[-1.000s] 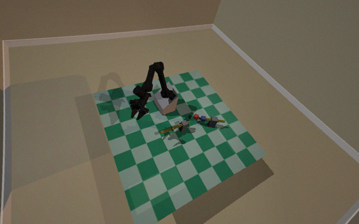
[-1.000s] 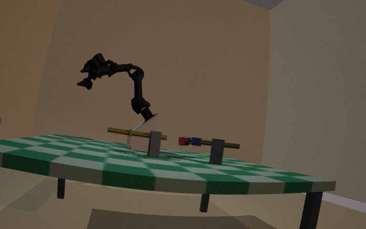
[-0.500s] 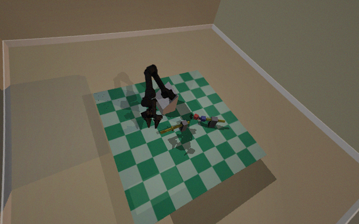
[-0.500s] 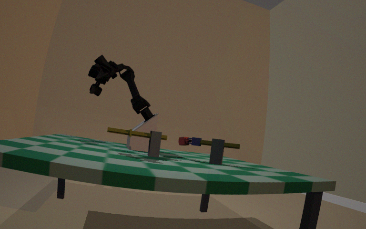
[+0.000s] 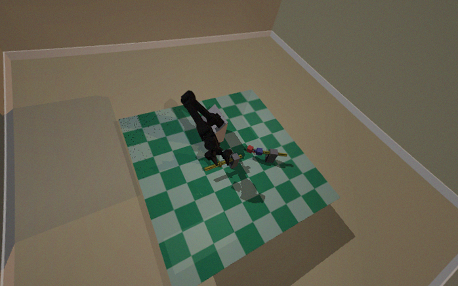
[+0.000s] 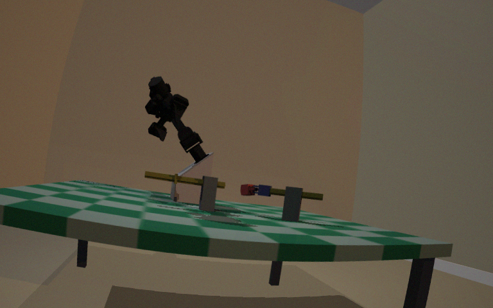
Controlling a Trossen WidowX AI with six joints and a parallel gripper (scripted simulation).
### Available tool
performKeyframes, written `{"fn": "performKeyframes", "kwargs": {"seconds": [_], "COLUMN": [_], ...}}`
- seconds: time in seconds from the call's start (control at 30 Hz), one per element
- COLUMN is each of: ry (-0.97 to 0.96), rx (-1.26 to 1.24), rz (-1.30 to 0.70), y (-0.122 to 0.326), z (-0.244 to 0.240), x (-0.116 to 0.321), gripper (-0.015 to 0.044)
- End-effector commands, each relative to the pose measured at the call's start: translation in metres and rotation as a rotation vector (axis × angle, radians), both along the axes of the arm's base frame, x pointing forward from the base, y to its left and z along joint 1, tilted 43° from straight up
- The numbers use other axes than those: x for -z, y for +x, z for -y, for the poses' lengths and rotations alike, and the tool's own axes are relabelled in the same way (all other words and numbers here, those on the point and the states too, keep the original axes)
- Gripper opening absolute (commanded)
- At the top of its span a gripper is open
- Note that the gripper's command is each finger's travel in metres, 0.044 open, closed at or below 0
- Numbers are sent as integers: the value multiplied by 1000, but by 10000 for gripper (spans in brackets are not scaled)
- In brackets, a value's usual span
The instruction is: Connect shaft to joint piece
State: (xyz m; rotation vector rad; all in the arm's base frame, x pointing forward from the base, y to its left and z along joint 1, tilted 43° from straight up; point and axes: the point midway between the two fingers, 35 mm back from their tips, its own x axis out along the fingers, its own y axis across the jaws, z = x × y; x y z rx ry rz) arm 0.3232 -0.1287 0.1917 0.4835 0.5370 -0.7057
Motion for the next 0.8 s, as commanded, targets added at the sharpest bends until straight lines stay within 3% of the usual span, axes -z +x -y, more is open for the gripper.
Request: {"fn": "performKeyframes", "kwargs": {"seconds": [0.0,0.33,0.77], "ry": [38,90,-4], "rx": [-33,-168,-270], "rz": [-96,-399,-790], "y": [8,6,-41], "z": [-21,-93,-165], "x": [30,110,194], "gripper": [440,440,440]}}
